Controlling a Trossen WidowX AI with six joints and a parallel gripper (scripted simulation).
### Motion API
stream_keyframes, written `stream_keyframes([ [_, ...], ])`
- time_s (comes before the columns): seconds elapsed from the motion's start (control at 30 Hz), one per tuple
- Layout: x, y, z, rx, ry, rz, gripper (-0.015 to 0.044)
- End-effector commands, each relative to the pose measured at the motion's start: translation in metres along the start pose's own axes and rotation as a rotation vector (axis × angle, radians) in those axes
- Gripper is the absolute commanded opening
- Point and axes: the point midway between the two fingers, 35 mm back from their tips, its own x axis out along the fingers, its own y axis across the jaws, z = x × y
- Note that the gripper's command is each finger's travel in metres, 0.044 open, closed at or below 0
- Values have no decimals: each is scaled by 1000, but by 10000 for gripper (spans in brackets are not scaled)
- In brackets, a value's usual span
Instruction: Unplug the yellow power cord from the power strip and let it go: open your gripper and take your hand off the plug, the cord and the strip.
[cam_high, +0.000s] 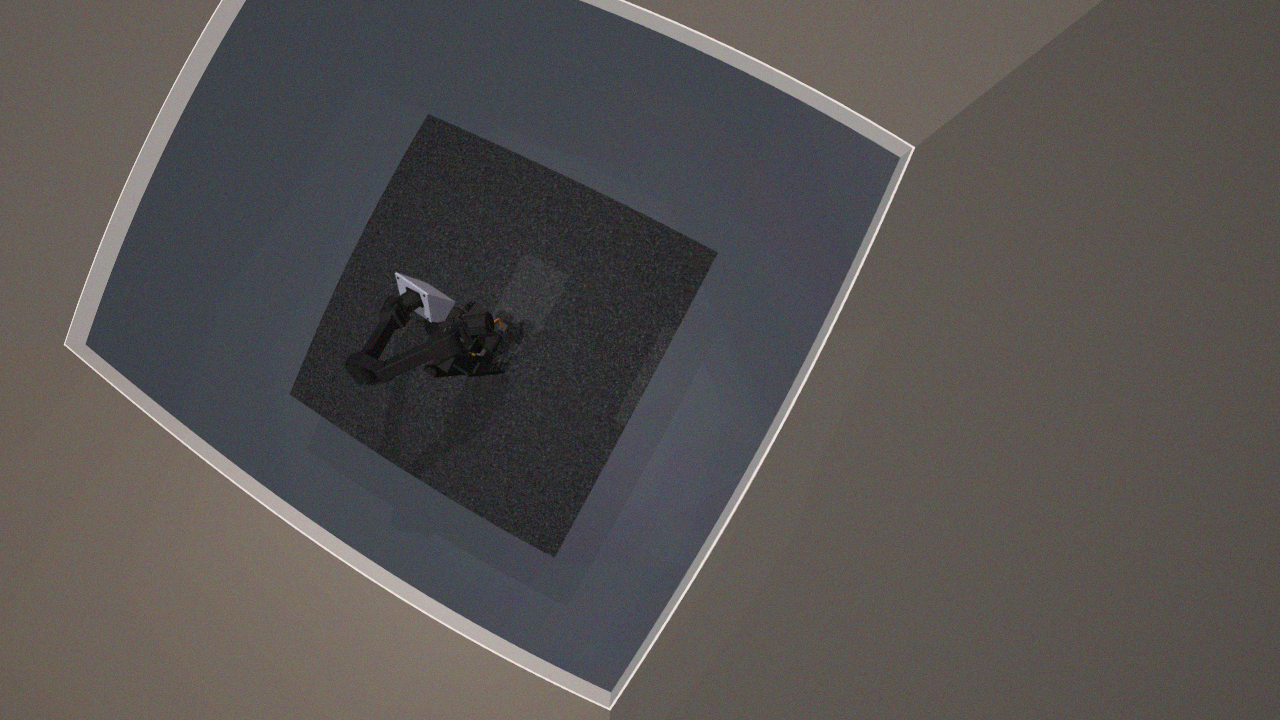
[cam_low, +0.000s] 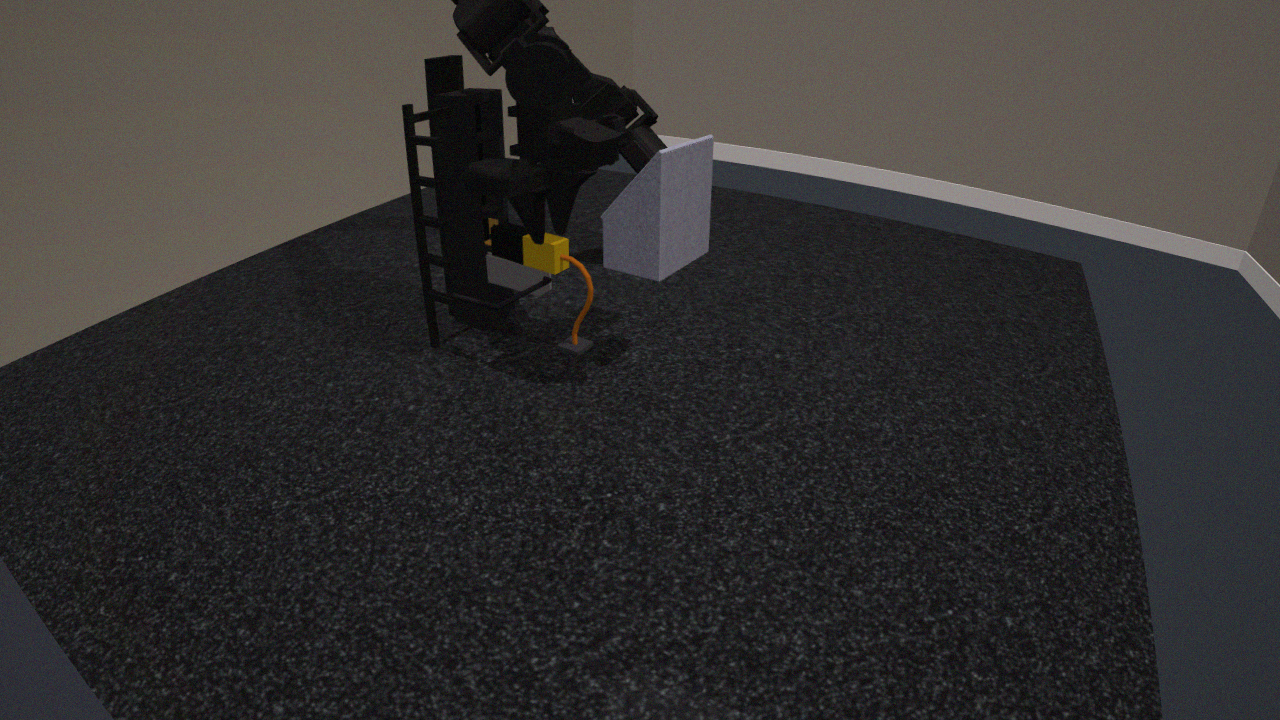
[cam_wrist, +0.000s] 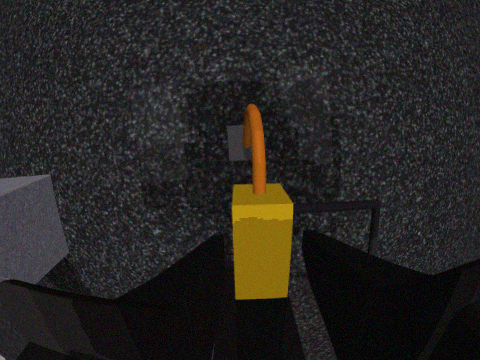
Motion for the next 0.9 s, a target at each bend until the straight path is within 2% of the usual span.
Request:
stream_keyframes([
  [0.0, 2, 2, -1, -9, 6, 2, 160],
  [0.13, 0, 0, 0, 0, 0, 0, 55],
  [0.4, 0, 0, 0, 0, 0, 0, 2],
  [0.87, -1, -1, 17, -2, -1, 0, 0],
])
